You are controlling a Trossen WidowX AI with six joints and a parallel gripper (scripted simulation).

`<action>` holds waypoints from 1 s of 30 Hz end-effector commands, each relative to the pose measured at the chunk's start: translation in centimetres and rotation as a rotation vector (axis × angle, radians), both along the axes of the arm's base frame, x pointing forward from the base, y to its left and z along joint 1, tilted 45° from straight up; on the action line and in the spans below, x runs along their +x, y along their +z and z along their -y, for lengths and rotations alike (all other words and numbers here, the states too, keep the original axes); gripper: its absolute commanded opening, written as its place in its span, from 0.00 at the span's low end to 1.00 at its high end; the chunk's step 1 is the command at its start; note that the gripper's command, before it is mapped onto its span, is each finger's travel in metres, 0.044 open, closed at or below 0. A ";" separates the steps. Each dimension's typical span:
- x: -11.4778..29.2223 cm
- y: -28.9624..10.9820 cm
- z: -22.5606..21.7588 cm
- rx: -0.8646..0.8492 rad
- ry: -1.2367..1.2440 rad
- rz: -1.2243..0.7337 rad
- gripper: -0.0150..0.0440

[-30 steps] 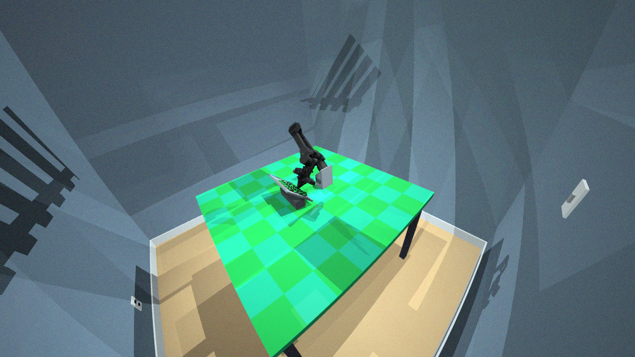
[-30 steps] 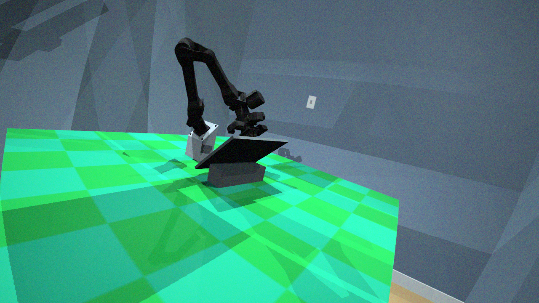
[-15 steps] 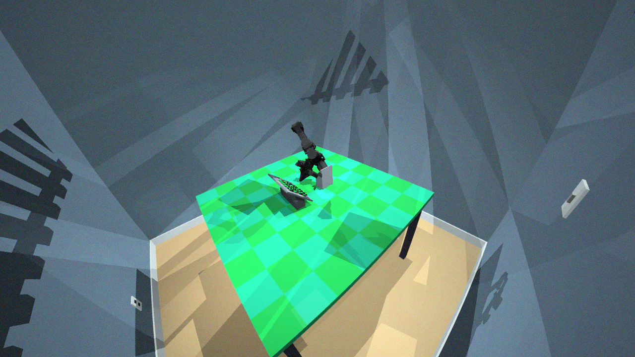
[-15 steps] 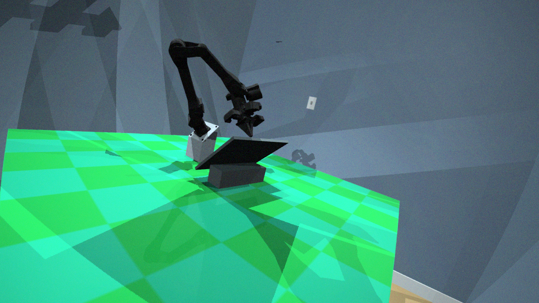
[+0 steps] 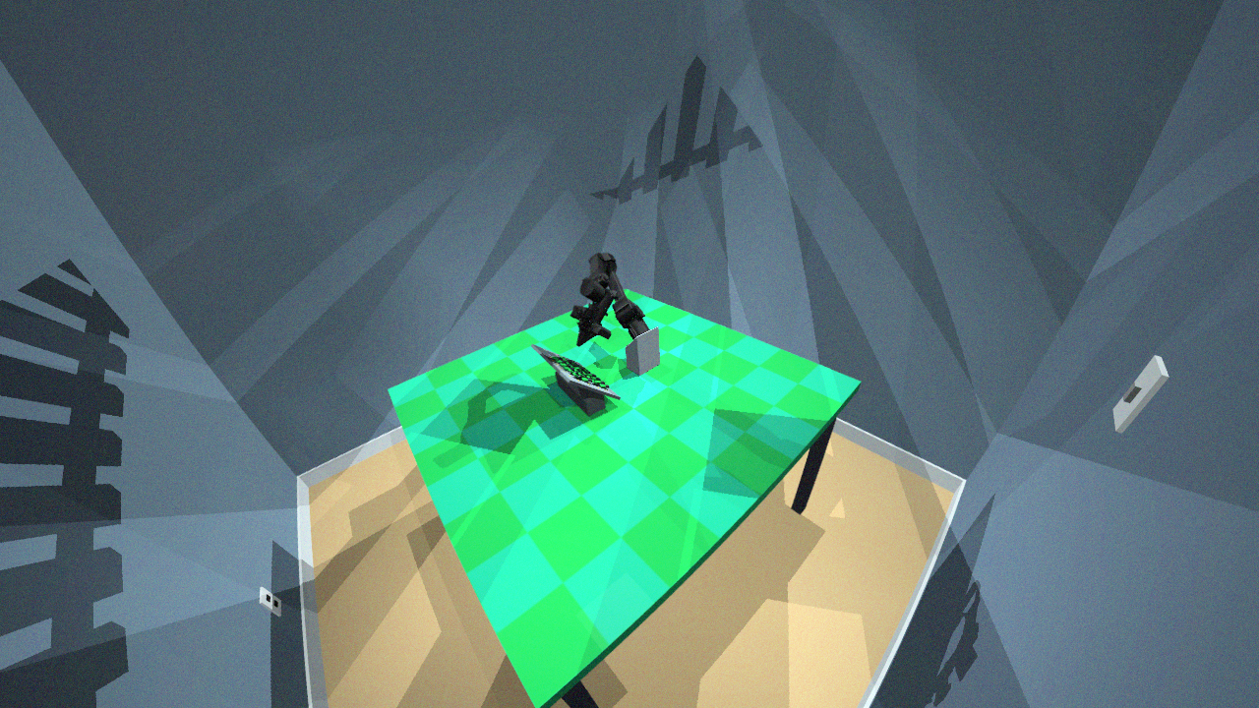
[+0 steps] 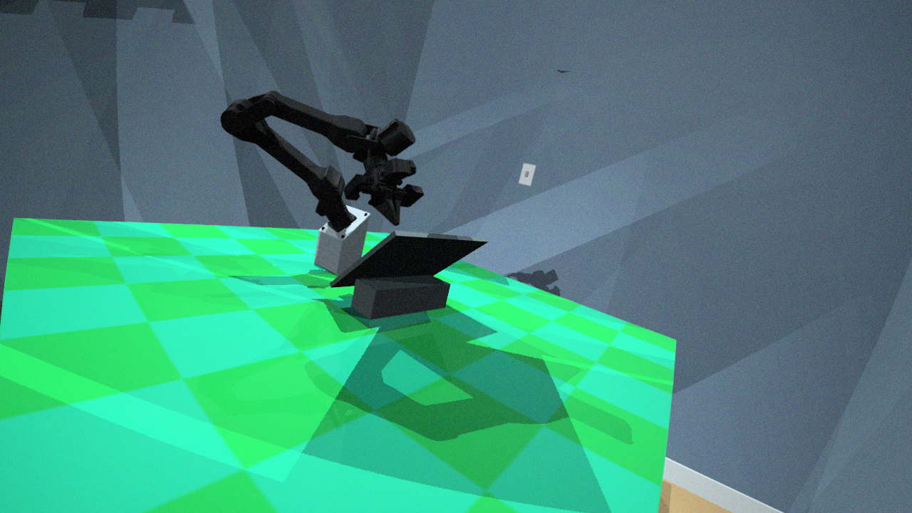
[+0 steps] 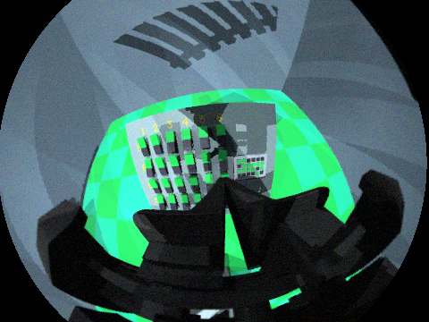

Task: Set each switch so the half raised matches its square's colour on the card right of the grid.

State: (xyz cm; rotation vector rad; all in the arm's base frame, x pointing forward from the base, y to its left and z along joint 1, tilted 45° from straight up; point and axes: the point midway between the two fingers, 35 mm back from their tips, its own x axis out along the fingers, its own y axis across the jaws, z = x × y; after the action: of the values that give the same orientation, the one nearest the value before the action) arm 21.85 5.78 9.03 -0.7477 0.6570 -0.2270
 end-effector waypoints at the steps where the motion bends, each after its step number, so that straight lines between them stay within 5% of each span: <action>1: -0.3 0.3 1.0 -0.012 0.005 -0.007 0.25; 30: 4.0 -2.4 3.4 -0.012 0.023 0.015 0.25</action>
State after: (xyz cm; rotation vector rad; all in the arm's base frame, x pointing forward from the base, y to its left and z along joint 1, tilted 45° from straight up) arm 25.69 2.59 7.15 -0.7563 0.6244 -0.2190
